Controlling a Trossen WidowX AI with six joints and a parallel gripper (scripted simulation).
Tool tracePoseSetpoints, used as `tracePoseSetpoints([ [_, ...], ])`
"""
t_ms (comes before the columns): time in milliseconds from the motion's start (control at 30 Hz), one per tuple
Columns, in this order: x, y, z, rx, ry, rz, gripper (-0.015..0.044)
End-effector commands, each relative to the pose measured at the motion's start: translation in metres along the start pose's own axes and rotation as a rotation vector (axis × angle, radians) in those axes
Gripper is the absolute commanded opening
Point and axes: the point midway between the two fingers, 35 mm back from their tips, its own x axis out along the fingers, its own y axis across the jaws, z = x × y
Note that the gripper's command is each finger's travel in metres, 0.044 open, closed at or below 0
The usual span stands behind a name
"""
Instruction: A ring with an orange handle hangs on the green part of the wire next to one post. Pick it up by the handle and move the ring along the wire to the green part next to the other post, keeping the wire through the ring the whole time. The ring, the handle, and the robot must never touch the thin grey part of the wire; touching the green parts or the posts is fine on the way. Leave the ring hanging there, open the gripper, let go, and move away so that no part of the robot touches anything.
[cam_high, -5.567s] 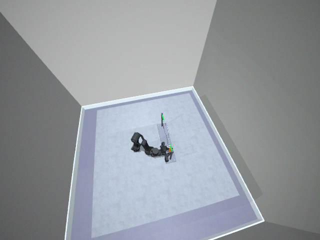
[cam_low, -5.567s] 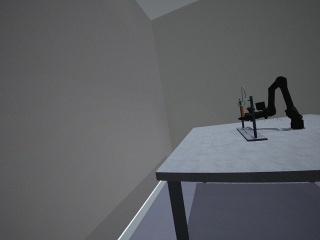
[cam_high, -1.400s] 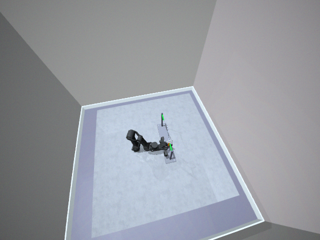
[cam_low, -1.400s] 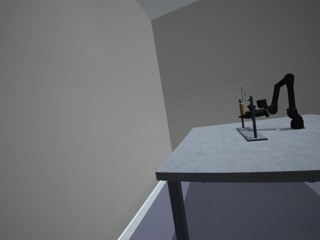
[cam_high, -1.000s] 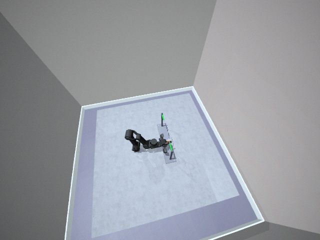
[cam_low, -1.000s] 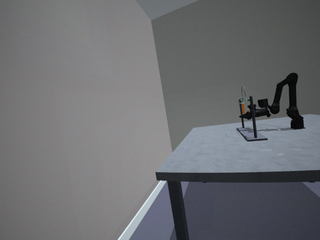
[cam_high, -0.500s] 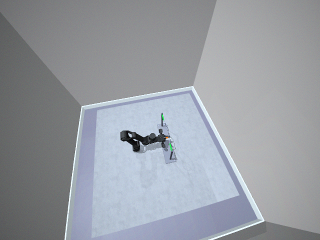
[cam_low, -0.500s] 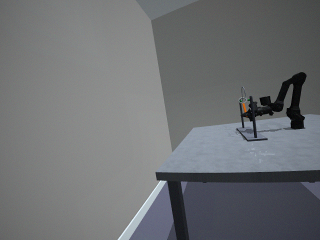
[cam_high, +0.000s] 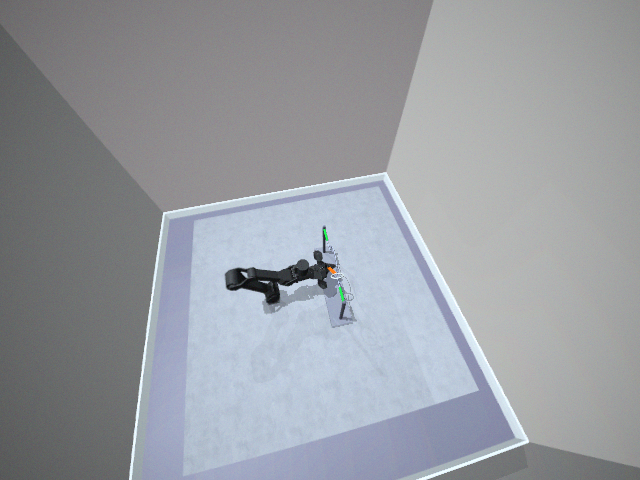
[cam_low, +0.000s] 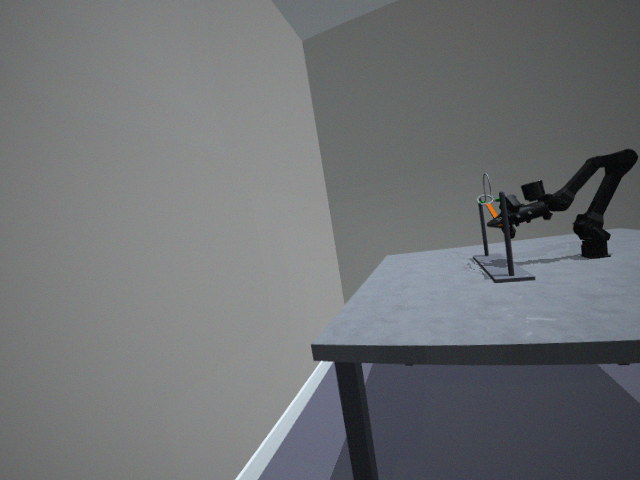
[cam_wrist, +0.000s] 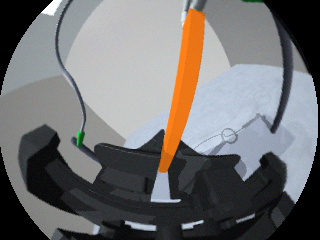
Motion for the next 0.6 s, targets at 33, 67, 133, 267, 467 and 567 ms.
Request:
tracePoseSetpoints([
  [33,-0.009,0.019,0.001,0.092,0.065,0.03,-0.015],
  [67,-0.011,0.023,0.002,0.113,0.08,0.035,-0.015],
  [133,-0.015,0.029,0.002,0.146,0.105,0.044,-0.015],
  [267,-0.023,0.042,0.005,0.224,0.165,0.072,-0.015],
  [467,-0.038,0.061,0.012,0.344,0.262,0.123,-0.015],
  [567,-0.045,0.07,0.017,0.398,0.309,0.151,-0.015],
])
